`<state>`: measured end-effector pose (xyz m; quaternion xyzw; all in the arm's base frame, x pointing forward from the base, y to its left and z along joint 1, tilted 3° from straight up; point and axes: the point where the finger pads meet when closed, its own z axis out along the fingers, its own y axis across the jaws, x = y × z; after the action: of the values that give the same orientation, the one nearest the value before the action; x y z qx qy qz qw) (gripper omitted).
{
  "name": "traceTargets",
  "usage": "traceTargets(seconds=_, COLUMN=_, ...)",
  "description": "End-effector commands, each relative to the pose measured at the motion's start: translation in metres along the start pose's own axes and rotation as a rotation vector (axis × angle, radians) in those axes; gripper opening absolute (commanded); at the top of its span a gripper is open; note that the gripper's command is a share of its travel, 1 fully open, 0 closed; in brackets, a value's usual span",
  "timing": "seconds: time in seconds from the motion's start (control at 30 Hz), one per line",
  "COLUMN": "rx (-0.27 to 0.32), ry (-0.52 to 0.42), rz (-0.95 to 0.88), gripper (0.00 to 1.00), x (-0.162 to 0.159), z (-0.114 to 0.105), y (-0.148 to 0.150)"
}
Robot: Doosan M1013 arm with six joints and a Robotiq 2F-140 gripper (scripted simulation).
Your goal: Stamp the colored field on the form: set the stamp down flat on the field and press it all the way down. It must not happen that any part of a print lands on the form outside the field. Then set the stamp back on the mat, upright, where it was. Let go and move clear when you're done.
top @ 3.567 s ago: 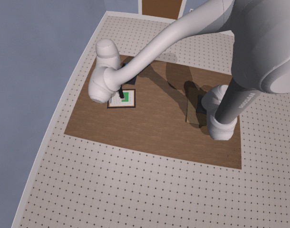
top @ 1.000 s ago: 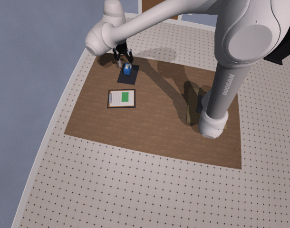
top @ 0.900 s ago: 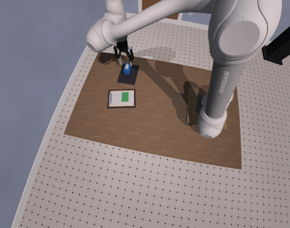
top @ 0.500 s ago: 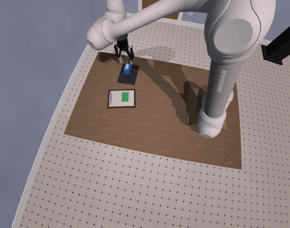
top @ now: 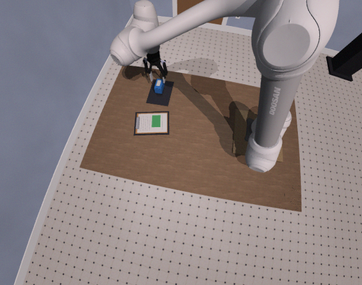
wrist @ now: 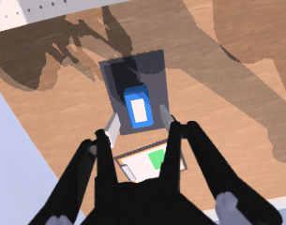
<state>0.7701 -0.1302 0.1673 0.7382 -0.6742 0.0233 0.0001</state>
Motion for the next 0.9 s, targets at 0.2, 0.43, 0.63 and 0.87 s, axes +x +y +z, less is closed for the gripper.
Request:
traceTargets(seconds=0.2, rx=0.0, ry=0.0, rz=0.0, gripper=0.55, x=0.0, z=0.038, y=0.0)
traceTargets(seconds=0.43, rx=0.0, ry=0.0, rz=0.0, gripper=0.55, x=0.0, z=0.061, y=0.0)
traceTargets(seconds=0.63, rx=0.0, ry=0.0, rz=0.0, gripper=0.55, x=0.0, z=0.079, y=0.0)
traceTargets(seconds=0.87, rx=0.0, ry=0.0, rz=0.0, gripper=0.55, x=0.0, z=0.083, y=0.0)
